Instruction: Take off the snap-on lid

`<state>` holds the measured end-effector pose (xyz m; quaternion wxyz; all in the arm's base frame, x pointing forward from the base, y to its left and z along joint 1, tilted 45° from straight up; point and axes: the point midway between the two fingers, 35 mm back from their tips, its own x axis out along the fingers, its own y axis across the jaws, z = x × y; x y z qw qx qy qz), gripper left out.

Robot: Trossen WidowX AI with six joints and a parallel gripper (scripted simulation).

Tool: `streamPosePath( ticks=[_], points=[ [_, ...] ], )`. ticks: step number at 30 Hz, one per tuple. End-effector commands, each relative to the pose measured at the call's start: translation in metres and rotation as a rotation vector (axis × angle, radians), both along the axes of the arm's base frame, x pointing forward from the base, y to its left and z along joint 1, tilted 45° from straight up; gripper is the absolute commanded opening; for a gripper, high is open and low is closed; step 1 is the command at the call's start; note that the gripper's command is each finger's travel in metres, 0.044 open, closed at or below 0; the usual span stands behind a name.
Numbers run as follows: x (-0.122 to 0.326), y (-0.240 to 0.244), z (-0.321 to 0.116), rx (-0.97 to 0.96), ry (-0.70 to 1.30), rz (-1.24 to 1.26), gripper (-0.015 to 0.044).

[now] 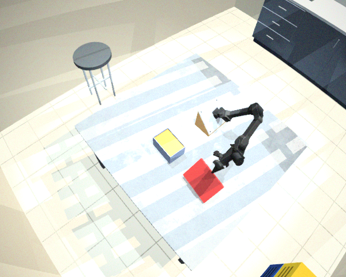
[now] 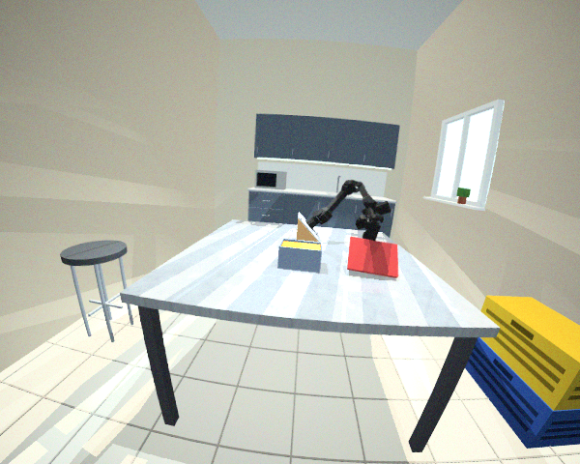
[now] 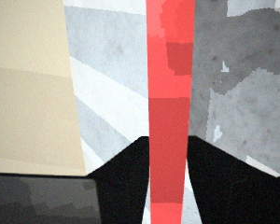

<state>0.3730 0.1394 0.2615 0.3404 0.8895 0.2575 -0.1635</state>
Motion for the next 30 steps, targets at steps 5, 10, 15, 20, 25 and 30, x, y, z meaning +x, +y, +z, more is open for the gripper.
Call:
streamPosePath(
  ticks=[5,10,15,20,25,30],
  points=[
    [0.002,0.003,-0.006,-0.001,0.000,-0.013,0.0000],
    [0.002,0.005,-0.009,-0.001,0.000,-0.013,0.0000],
    [0.002,0.008,-0.012,0.000,0.000,-0.013,0.0000],
    [0.003,0.011,-0.015,0.000,0.000,-0.013,0.0000],
    [0.003,0.014,-0.017,0.000,0.000,-0.013,0.0000],
    [0.003,0.017,-0.020,0.000,0.000,-0.013,0.0000]
  ],
)
